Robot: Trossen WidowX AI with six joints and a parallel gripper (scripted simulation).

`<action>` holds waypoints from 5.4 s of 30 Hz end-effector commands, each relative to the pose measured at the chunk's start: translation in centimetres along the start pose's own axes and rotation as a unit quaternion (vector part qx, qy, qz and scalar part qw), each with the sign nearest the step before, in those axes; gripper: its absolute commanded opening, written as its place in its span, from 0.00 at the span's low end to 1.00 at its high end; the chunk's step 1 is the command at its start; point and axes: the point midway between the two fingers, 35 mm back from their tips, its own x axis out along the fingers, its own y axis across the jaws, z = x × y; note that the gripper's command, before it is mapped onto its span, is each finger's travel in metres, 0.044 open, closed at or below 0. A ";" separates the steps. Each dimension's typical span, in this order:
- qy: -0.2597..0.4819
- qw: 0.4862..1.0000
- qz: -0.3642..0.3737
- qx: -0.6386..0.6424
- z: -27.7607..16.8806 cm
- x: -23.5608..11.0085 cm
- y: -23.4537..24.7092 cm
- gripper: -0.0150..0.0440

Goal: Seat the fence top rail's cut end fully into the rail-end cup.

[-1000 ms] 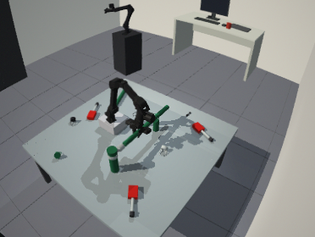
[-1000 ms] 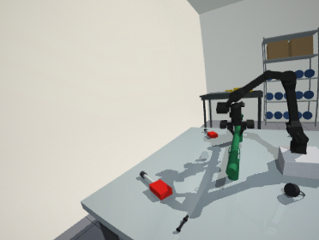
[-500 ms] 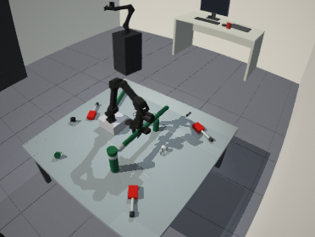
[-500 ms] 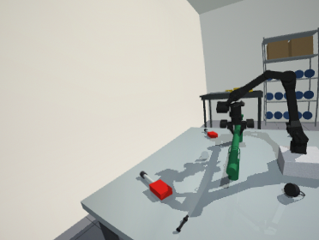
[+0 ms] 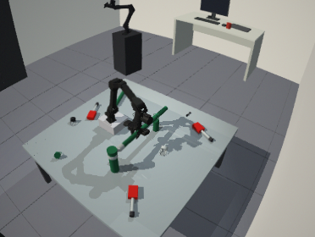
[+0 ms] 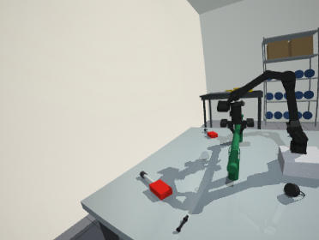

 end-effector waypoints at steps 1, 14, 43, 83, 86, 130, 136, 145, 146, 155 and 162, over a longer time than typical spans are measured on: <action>-0.008 1.000 -0.001 0.002 0.6 0.1 0.0 0.25; -0.008 1.000 -0.001 0.002 0.6 0.1 0.0 0.25; 0.000 1.000 0.000 0.000 0.1 0.0 0.0 0.25; 0.000 1.000 0.000 0.001 0.4 0.1 0.0 0.25; 0.000 1.000 0.000 0.001 0.5 0.2 -0.1 0.25; 0.005 1.000 0.000 0.000 1.1 0.3 0.0 0.25; 0.005 1.000 0.000 0.000 1.4 0.3 0.0 0.25; 0.005 1.000 0.000 0.000 1.8 0.4 0.0 0.25; 0.005 1.000 0.000 0.000 1.8 0.4 0.0 0.25; 0.005 1.000 0.000 0.000 2.2 0.4 -0.1 0.25; 0.004 1.000 0.000 0.000 2.5 0.5 -0.1 0.25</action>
